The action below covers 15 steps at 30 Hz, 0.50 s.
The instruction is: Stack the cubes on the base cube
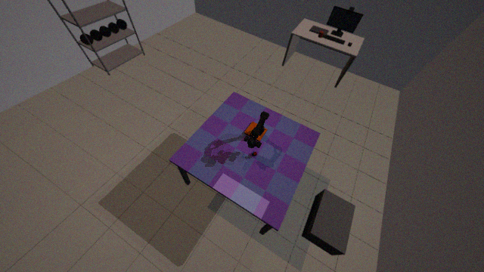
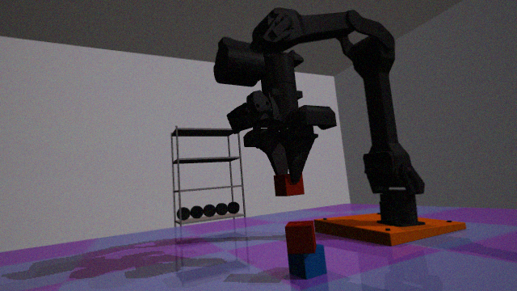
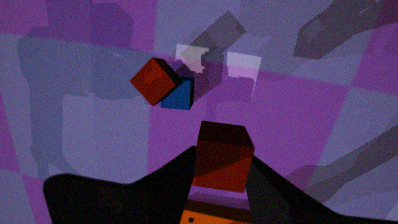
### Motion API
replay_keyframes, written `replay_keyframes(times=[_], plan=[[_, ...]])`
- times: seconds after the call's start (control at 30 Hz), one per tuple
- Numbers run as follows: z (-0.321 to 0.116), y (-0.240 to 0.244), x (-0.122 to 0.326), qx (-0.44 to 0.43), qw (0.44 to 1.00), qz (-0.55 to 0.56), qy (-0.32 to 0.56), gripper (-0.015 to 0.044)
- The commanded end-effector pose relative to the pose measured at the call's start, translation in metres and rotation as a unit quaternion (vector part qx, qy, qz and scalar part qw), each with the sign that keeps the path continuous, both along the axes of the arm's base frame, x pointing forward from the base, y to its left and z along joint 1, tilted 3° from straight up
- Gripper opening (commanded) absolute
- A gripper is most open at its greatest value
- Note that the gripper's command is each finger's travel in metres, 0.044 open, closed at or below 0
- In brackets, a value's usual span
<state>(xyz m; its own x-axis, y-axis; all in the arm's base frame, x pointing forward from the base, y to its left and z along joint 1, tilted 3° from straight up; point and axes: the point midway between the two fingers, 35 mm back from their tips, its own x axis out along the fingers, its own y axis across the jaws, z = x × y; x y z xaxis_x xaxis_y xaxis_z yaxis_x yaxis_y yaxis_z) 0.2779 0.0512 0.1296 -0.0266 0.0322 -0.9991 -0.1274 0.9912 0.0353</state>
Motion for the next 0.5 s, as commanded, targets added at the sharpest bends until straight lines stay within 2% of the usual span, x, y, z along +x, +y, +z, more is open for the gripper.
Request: replay_keyframes(times=[0.0,0.47], plan=[[0.001,0.007,0.002,0.004,0.997,0.074,-0.006,0.0105],[-0.001,0.030,0.001,0.012,0.938,0.347,-0.015,0.0105]])
